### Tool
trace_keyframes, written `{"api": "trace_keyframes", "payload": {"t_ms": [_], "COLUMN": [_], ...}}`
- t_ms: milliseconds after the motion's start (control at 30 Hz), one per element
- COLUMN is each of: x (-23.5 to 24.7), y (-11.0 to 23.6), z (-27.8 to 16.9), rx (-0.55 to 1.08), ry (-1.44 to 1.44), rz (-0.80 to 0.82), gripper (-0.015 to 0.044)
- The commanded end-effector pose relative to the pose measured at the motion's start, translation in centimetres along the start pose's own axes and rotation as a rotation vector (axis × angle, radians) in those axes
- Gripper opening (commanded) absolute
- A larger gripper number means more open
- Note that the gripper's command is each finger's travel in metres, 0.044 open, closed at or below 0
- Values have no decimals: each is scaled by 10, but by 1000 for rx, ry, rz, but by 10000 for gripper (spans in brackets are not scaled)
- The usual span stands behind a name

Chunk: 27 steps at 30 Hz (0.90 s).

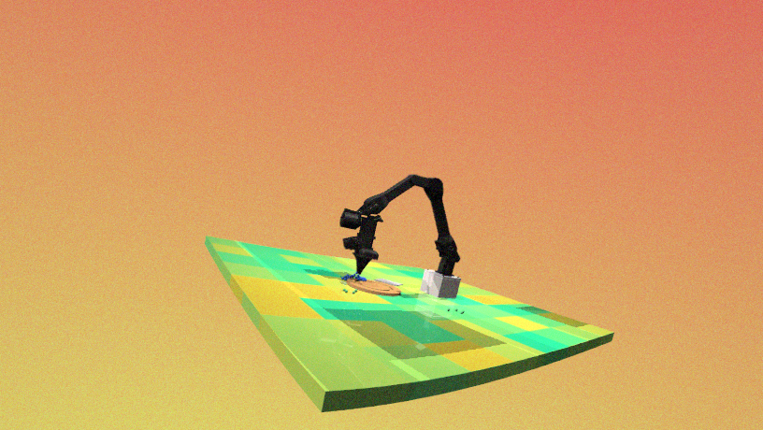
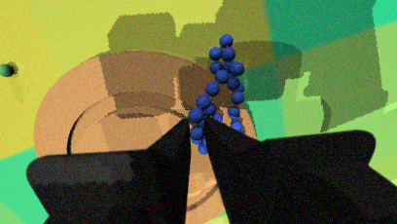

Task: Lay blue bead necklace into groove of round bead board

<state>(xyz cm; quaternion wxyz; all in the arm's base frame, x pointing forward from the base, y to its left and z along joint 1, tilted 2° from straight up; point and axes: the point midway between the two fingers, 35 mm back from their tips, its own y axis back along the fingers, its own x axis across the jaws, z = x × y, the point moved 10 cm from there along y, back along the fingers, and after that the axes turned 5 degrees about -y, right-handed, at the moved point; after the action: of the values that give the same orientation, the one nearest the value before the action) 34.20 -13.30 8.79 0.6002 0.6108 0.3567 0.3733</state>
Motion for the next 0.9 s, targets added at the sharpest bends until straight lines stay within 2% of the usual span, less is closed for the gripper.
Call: {"api": "trace_keyframes", "payload": {"t_ms": [0,167,867], "x": [10,17,17], "y": [2,1,-22], "z": [-13,-26,-26], "rx": [-6,-5,-5], "ry": [-1,-1,-1], "rz": [4,5,5], "gripper": [0,0,0]}}
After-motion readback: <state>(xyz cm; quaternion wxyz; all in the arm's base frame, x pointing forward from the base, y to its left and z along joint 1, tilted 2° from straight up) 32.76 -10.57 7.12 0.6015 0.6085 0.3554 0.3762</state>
